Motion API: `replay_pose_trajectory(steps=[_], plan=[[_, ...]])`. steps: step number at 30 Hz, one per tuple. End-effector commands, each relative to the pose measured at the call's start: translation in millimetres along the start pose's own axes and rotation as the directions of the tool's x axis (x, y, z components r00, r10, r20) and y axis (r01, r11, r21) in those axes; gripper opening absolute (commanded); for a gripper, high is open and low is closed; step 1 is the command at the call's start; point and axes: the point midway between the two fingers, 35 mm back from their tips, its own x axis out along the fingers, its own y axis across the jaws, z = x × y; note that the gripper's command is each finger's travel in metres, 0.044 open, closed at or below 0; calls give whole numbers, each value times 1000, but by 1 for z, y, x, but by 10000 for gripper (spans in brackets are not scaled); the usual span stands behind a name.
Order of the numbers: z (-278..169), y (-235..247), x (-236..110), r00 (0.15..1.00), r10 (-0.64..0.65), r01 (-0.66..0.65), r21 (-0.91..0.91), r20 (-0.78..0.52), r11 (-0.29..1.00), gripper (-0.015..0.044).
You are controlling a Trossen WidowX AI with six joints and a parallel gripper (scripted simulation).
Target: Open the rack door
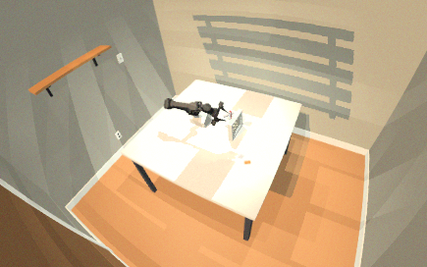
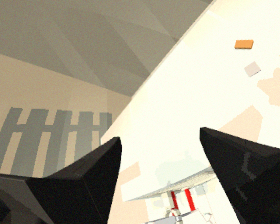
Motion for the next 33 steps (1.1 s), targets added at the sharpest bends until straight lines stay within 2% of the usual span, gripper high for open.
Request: replay_pose_trajectory(steps=[1, 18, 33], plan=[[-15, 9, 14, 994, -33, 33, -5, -104, 999, 284], [-74, 36, 44, 885, -207, 170, -124, -417, 978, 284], [-124, 56, 54, 714, -420, 271, -332, -560, 904, 284]])
